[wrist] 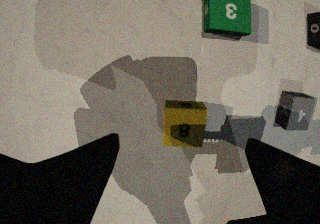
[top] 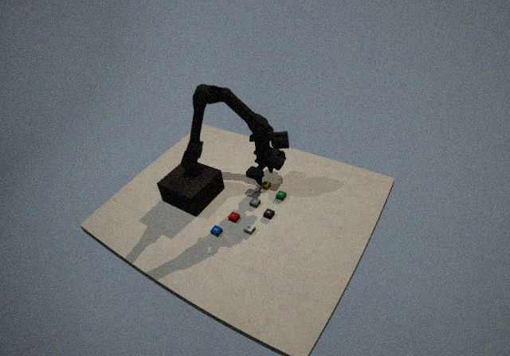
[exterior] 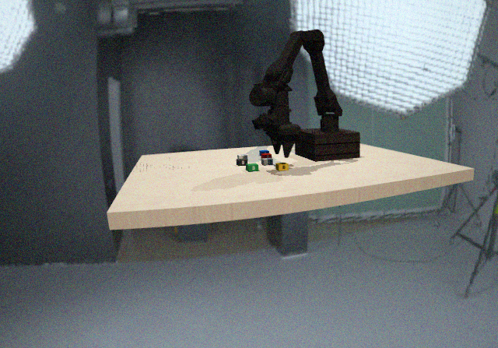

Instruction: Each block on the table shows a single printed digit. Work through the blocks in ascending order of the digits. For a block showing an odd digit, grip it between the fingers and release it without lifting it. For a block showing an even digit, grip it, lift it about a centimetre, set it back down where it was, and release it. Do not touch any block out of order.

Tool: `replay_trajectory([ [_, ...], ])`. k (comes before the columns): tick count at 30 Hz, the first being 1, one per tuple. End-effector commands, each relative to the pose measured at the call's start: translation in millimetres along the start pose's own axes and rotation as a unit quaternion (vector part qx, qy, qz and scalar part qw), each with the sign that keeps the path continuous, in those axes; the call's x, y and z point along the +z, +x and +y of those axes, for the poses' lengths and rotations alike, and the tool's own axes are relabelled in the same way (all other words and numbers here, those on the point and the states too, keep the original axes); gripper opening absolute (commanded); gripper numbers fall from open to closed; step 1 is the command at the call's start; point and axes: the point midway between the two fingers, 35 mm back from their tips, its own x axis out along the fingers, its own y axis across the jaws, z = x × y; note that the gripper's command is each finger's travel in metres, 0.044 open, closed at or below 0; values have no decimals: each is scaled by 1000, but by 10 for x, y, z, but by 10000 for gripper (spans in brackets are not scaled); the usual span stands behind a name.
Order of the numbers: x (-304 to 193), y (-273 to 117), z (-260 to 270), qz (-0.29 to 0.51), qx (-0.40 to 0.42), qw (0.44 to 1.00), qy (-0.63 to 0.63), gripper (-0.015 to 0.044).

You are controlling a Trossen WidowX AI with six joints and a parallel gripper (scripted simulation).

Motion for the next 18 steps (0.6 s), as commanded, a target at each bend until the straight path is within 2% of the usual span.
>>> replay_trajectory([
  [1,9,31,-2,-3,-2,1000,3,400],
  [18,9,301,-4,-3,-2,1000,3,400],
])
